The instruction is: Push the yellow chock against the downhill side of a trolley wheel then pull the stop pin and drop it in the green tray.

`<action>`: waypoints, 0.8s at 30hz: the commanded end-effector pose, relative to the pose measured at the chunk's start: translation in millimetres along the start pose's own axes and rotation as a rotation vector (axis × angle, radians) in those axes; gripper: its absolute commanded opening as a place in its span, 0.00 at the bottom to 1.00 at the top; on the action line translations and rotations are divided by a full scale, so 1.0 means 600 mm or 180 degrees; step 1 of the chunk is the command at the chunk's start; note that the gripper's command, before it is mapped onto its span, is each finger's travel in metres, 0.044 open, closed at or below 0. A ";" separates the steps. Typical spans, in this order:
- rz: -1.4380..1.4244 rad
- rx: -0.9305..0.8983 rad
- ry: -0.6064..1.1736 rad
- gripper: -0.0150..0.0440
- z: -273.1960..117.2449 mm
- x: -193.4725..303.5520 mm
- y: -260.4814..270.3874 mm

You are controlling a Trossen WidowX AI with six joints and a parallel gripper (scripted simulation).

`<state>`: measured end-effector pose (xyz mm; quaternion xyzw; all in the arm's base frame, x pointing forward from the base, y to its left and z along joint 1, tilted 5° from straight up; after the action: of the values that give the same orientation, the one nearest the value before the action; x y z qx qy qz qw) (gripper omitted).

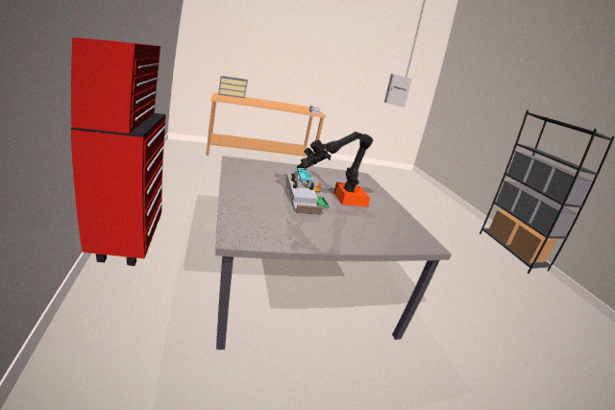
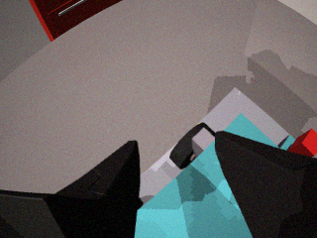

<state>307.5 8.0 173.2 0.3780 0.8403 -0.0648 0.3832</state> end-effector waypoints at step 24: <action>-0.3153 0.0142 0.1223 0.58 0.003 -0.080 -0.173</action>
<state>268.9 -84.4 190.5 0.0197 0.9629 -0.1939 0.1869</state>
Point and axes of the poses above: the point midway between the two fingers, 35 mm back from their tips, its own z axis out along the fingers, its own y axis across the jaws, x = y × z, the point moved 9 cm from there along -z, back along the fingers, and after that the axes turned 11 degrees about z, right-handed, at the moved point
